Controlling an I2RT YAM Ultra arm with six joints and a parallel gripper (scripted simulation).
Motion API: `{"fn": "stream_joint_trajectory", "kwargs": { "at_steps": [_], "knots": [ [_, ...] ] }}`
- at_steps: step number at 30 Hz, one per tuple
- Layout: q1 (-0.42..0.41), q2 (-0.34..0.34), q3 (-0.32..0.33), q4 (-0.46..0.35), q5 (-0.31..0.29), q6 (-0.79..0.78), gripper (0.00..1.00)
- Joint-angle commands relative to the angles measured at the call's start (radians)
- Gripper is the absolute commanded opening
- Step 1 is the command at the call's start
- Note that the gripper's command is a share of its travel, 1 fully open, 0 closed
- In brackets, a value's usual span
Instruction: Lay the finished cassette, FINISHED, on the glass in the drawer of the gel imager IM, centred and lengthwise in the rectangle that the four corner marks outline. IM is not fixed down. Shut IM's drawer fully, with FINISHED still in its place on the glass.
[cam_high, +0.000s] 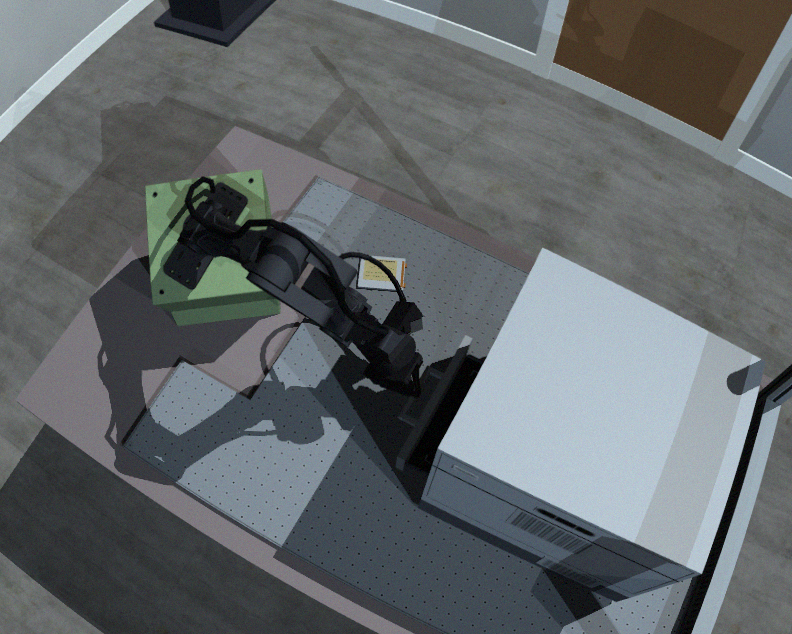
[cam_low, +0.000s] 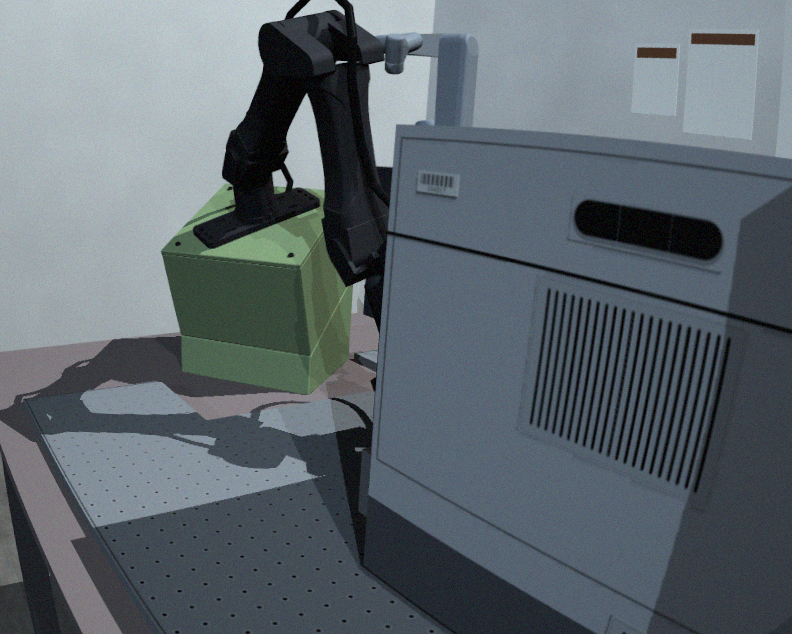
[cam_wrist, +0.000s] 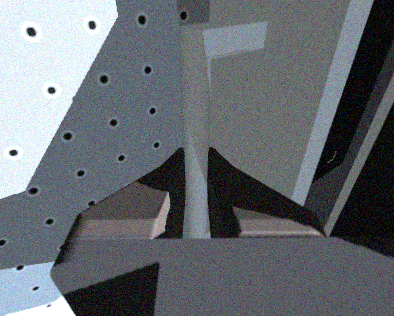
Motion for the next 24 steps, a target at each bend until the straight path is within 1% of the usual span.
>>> {"fn": "stream_joint_trajectory", "kwargs": {
  "at_steps": [1,17,18,21,24],
  "knots": [
    [0.002,-0.022,-0.027,-0.025,-0.003,0.010,0.00],
    [0.002,-0.022,-0.027,-0.025,-0.003,0.010,0.00],
    [0.017,-0.044,0.026,-0.080,0.017,0.019,0.00],
    [0.026,-0.081,0.062,-0.235,0.044,0.041,0.00],
    [0.026,-0.084,0.063,-0.256,0.045,0.048,0.00]
  ]
}}
